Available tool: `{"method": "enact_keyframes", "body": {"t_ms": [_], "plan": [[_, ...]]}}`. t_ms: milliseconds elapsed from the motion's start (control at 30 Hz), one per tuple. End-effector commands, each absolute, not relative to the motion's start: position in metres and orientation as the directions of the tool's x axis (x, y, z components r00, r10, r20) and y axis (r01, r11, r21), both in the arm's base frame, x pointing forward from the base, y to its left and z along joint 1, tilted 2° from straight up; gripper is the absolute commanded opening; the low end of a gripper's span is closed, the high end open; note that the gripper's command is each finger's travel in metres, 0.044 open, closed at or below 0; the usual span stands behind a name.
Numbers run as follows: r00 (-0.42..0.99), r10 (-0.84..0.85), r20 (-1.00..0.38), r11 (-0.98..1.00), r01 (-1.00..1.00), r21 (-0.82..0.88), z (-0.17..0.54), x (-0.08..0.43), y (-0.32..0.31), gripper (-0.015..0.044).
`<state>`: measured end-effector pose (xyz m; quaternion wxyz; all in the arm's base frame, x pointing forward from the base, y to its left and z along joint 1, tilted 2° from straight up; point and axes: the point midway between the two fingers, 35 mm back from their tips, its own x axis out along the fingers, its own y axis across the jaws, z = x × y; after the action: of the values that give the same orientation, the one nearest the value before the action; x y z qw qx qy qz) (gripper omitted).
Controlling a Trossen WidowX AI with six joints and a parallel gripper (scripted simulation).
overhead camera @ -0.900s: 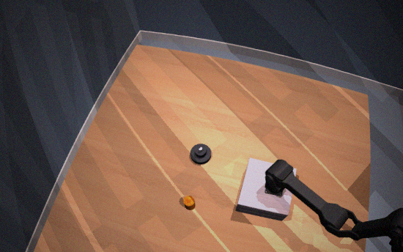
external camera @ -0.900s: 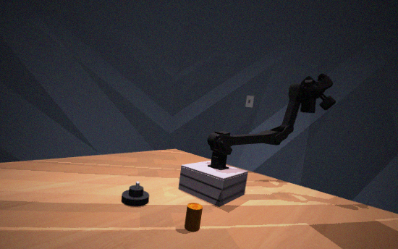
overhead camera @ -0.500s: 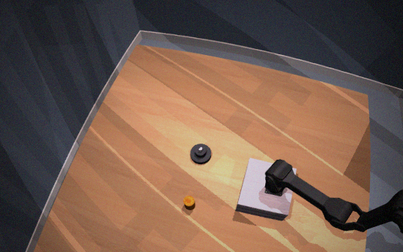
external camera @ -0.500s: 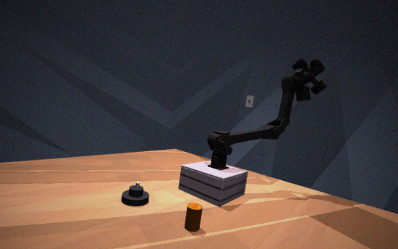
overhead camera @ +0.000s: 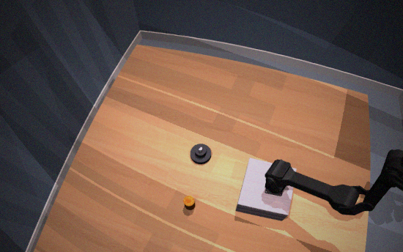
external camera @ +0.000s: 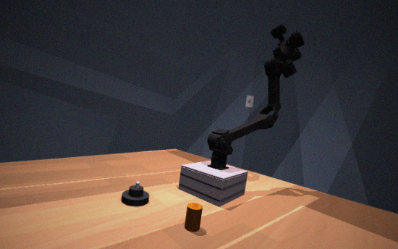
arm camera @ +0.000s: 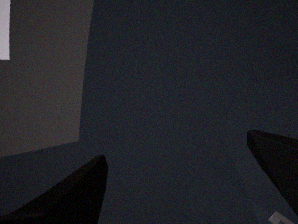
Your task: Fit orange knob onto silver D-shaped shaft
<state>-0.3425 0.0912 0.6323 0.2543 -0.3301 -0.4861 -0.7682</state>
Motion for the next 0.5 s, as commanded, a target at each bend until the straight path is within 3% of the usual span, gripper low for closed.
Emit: {"method": "enact_keyframes", "body": {"t_ms": [0, 467], "plan": [[-0.512, -0.126, 0.85, -0.29, 0.838, 0.462, 0.668, -0.285, 0.059, 0.044], [-0.064, -0.256, 0.965, 0.169, 0.98, 0.11, 0.715, -0.109, -0.011, 0.044]]}}
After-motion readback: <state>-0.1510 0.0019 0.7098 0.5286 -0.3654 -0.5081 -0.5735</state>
